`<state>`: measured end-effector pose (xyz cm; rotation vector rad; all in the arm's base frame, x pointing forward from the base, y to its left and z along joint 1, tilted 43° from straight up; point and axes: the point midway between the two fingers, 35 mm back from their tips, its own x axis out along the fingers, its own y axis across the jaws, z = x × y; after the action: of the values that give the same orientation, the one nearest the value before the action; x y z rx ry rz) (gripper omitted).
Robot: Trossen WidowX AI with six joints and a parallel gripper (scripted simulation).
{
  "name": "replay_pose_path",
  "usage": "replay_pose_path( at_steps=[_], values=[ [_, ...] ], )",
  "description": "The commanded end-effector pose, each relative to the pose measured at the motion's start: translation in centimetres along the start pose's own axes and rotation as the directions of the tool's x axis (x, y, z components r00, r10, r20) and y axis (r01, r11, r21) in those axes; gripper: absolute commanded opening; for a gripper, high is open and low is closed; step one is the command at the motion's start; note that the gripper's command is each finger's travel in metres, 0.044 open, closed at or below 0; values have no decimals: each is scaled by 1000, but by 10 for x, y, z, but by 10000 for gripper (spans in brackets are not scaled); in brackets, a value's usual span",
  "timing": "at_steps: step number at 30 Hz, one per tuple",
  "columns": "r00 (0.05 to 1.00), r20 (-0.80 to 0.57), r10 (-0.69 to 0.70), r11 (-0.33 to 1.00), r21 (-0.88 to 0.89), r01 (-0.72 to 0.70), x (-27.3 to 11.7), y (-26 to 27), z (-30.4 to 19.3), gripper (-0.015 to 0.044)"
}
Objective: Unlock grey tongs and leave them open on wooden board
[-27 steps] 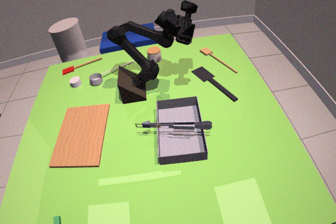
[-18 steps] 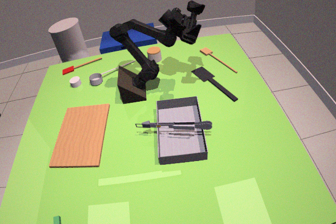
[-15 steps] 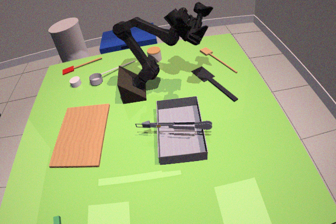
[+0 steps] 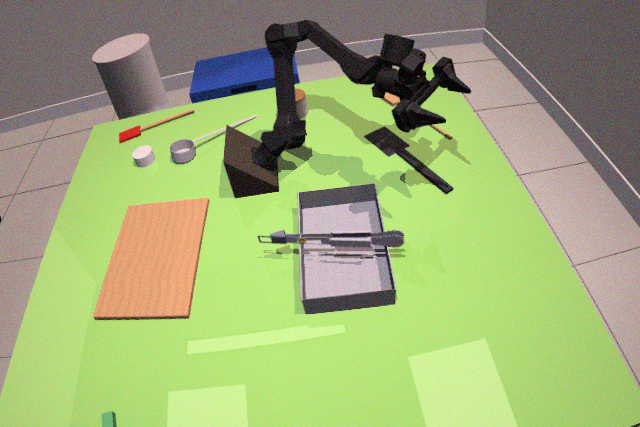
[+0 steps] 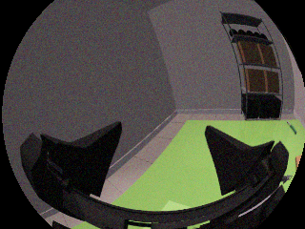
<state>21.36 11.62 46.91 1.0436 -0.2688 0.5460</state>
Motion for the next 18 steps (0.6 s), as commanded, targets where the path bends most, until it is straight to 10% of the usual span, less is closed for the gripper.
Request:
replay_pose_path(
  at_steps=[1, 11, 18],
  values=[
    [981, -129, -145, 989, -11, 144, 24, -37, -24, 440],
    [676, -439, -592, 746, 20, 666, 39, -180, -60, 440],
    [233, -689, -686, 181, 148, 972, -6, -269, -68, 440]
  ],
)
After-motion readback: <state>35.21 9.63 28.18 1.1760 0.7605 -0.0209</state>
